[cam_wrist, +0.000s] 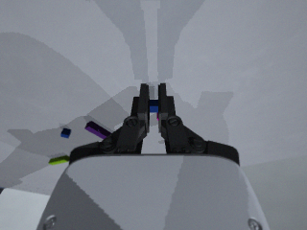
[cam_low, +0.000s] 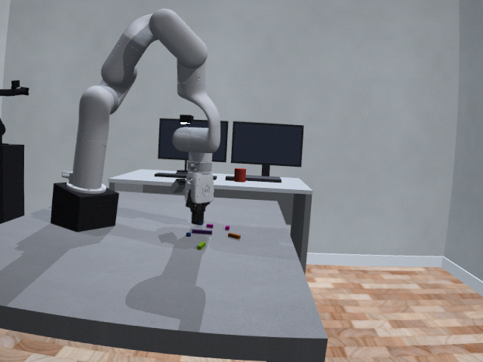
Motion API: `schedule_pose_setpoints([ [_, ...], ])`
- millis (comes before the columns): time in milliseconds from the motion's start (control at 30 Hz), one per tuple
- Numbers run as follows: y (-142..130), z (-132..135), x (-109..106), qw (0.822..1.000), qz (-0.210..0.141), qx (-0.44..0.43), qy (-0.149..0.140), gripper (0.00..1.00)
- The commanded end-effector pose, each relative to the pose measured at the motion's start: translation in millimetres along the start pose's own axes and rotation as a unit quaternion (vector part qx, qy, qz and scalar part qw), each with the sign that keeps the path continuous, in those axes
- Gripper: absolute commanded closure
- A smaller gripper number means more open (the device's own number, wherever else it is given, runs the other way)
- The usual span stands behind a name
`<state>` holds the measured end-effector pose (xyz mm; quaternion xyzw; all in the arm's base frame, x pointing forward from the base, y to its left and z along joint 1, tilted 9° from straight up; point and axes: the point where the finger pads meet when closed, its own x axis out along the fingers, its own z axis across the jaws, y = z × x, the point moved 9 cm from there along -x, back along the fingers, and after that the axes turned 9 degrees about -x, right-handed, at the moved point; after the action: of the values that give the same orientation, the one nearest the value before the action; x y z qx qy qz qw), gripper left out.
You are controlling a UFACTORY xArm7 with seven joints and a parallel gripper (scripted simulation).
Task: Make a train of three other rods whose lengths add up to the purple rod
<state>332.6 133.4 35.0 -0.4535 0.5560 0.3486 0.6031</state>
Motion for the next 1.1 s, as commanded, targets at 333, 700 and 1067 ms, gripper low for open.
schedule_pose_setpoints([
  [333, -1, 1, -43, 1.000, -0.001, 0.000, -0.001, 0.96],
  [700, -1, 1, -75, 1.000, -0.001, 0.000, -0.001, 0.96],
  [1067, -1, 1, -94, 1.000, -0.001, 0.000, -0.001, 0.96],
])
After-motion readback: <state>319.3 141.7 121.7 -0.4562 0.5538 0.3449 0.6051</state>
